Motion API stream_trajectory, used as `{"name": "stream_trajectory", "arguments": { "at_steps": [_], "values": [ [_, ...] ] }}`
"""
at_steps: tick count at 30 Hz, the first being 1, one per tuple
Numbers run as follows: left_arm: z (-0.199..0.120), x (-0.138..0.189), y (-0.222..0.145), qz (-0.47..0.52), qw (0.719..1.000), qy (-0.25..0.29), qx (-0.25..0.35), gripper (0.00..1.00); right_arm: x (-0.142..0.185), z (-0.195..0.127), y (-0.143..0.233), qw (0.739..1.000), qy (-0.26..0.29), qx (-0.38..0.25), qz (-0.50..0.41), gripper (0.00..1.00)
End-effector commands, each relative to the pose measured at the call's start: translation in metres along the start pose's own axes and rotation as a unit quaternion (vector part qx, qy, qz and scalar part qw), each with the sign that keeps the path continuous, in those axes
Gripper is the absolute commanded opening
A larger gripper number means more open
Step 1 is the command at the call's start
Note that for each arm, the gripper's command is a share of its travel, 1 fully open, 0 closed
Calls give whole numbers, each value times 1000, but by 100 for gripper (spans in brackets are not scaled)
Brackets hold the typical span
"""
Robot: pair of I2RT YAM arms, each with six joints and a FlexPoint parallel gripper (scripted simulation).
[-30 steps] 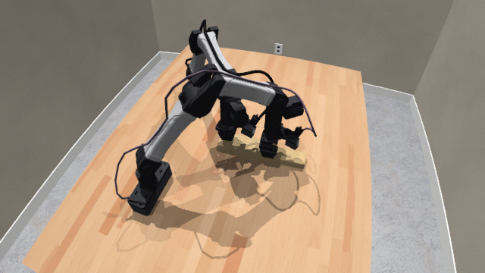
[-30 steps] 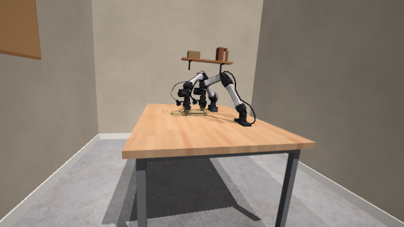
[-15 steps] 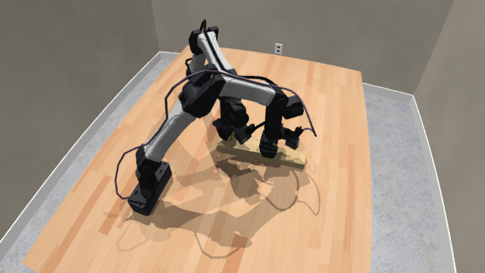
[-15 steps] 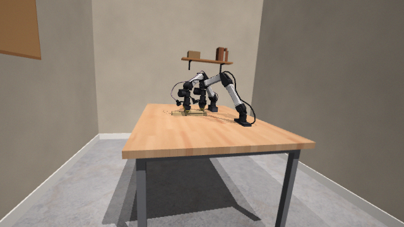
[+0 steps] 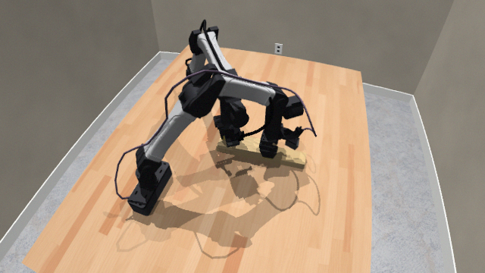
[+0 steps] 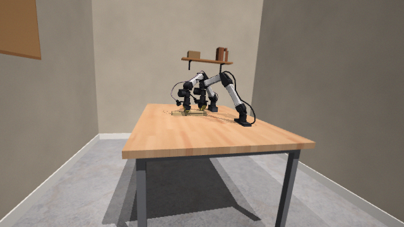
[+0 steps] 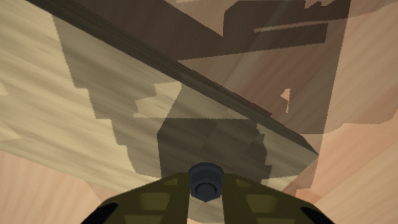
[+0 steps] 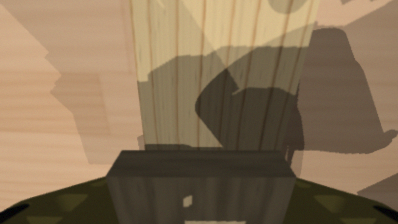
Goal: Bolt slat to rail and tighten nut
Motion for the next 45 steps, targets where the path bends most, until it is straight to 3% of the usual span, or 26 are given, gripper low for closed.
{"name": "stream_trajectory", "arguments": {
  "at_steps": [1, 8, 20, 34, 36, 45],
  "values": [
    [-12, 1, -2, 95, 995, -20, -8, 14, -2, -5, 0, 1000, -5, -6, 0, 67],
    [-12, 1, -2, 212, 977, -19, -11, 14, -2, -5, 0, 1000, -5, -6, 0, 67],
    [-11, 1, -2, 399, 917, -16, -15, 14, -2, -5, 0, 1000, -5, -6, 0, 67],
    [-11, 1, -3, 635, 772, -11, -20, 14, -2, -5, 0, 1000, -5, -6, 0, 67],
    [-11, 1, -3, 635, 772, -11, -20, 14, -2, -5, 0, 1000, -5, -6, 0, 67],
    [-11, 1, -3, 760, 650, -7, -22, 14, -2, -5, 0, 1000, -5, -6, 0, 67]
  ]
}}
Point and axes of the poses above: on each arm, the point where the finger pads meet when closed, its own z axis out along the fingers, its own y axis across the jaws, x = y × z, the point moved 10 cm from there along -z, back along the fingers, and after that the axes turned 15 degrees about z, right-handed, at the moved point
